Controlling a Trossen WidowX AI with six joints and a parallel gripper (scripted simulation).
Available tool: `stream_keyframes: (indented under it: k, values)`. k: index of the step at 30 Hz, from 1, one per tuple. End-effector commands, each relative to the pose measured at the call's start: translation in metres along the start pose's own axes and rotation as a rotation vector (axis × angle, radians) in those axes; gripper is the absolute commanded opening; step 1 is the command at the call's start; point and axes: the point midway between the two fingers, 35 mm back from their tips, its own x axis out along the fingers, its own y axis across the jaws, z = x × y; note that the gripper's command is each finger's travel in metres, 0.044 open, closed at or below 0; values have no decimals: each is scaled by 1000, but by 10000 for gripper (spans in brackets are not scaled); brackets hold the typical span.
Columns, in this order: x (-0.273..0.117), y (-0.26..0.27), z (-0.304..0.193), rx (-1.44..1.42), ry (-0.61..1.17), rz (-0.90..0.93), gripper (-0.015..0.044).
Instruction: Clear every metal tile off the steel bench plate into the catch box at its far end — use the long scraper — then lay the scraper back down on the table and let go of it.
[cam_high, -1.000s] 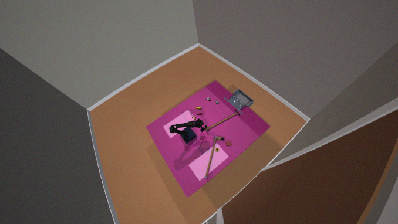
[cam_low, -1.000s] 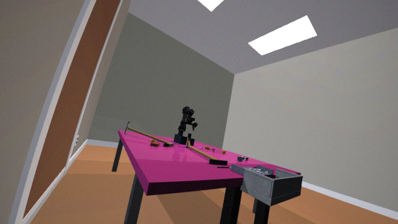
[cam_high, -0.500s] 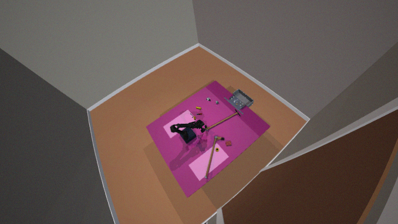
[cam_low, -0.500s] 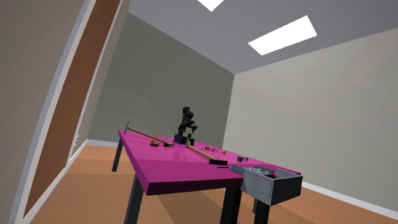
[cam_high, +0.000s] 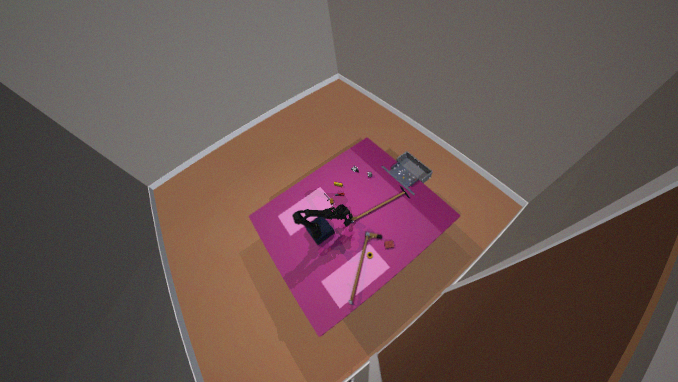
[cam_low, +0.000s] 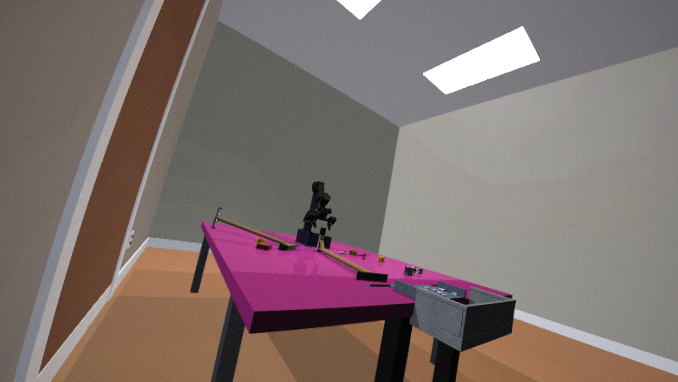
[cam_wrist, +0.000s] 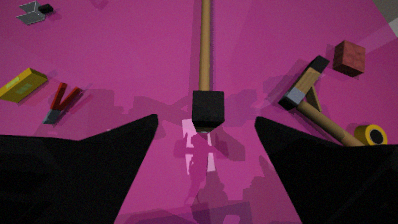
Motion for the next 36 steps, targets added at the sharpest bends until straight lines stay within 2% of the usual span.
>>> stream_keyframes:
  k: [1, 34, 36]
  values:
    - [6, -1, 0, 5, 3, -6, 440]
    - [55, -1, -4, 5, 1, -5, 440]
    - [50, 0, -2, 0, -2, 0, 387]
